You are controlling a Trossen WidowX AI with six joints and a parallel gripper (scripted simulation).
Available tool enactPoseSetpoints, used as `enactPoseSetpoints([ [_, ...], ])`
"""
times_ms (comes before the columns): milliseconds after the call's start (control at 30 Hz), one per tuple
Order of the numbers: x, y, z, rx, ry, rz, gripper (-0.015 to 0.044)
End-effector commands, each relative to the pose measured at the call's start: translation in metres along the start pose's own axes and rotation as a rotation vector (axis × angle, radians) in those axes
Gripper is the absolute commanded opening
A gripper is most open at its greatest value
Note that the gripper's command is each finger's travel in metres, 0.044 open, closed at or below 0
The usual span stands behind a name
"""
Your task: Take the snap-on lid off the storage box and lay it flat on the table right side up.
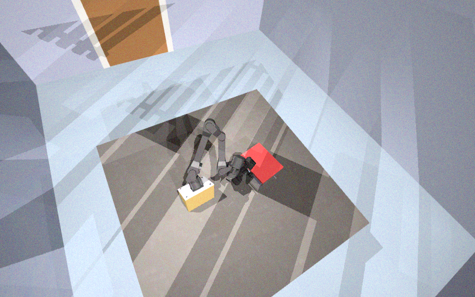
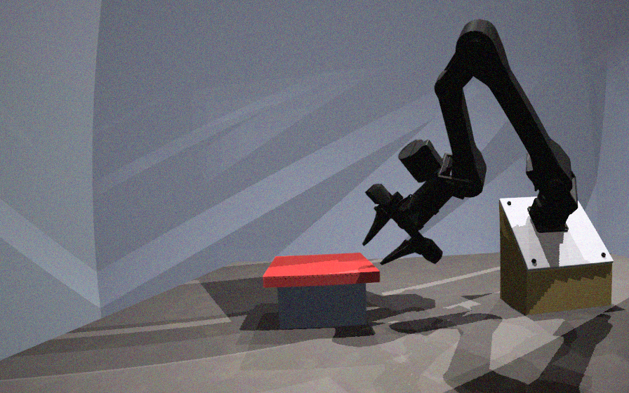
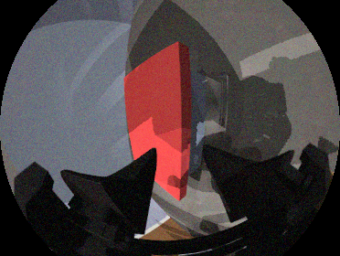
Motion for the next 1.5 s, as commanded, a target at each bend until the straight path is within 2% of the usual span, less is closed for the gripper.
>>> enactPoseSetpoints([
  [0, 0.001, -0.006, 0.001, -0.003, -0.002, 0.004, 0.0235],
  [633, -0.001, -0.033, -0.002, 0.003, -0.006, 0.015, 0.0235],
  [700, -0.001, -0.033, -0.002, 0.003, -0.006, 0.015, 0.0183],
  [1067, -0.001, -0.033, -0.002, 0.003, -0.006, 0.015, 0.0109],
  [1200, -0.001, -0.033, -0.002, 0.003, -0.006, 0.015, 0.0004],
  [1467, 0.0, -0.032, -0.003, 0.006, -0.004, 0.013, 0.0],
])
Point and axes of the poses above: the point midway between the two fingers, 35 mm back from their tips, its own y axis back along the fingers, its own x axis across the jaws, z = x × y, the point moved 5 cm from there along y, back along the fingers, and after that the axes turned 7 degrees about y, right-handed, at the moved point
